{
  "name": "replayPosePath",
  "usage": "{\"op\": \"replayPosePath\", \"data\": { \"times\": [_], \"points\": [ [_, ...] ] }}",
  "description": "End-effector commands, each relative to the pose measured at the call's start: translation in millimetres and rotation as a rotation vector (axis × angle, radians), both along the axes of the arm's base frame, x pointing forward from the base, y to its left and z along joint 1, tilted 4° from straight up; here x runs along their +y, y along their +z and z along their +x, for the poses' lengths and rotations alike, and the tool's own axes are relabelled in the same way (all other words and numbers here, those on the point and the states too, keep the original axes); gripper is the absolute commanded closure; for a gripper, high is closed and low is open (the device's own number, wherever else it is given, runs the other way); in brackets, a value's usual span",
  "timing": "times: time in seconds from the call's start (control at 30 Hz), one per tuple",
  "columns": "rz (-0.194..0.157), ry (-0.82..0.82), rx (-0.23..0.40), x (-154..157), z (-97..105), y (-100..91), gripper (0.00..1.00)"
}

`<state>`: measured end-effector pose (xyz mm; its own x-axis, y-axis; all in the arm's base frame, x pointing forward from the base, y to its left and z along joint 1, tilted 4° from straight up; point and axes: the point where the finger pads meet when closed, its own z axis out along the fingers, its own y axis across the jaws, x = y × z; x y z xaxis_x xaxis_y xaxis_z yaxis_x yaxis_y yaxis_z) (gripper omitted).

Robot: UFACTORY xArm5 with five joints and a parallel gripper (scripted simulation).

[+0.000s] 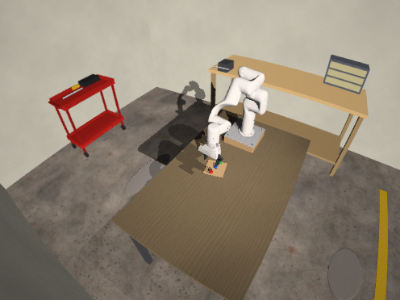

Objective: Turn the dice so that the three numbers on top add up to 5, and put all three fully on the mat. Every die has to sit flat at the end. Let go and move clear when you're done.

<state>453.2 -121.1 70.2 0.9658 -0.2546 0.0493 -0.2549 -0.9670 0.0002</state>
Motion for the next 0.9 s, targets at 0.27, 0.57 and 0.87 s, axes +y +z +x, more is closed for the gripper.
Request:
{"op": "replayPosePath", "data": {
  "times": [0.27, 0.57, 0.87],
  "points": [
    [-0.001, 0.000, -0.004, -1, -1, 32.2, 0.00],
    [-0.001, 0.000, -0.004, -2, -3, 66.2, 0.00],
    [-0.001, 0.000, -0.004, -3, -4, 83.3, 0.00]
  ]
}}
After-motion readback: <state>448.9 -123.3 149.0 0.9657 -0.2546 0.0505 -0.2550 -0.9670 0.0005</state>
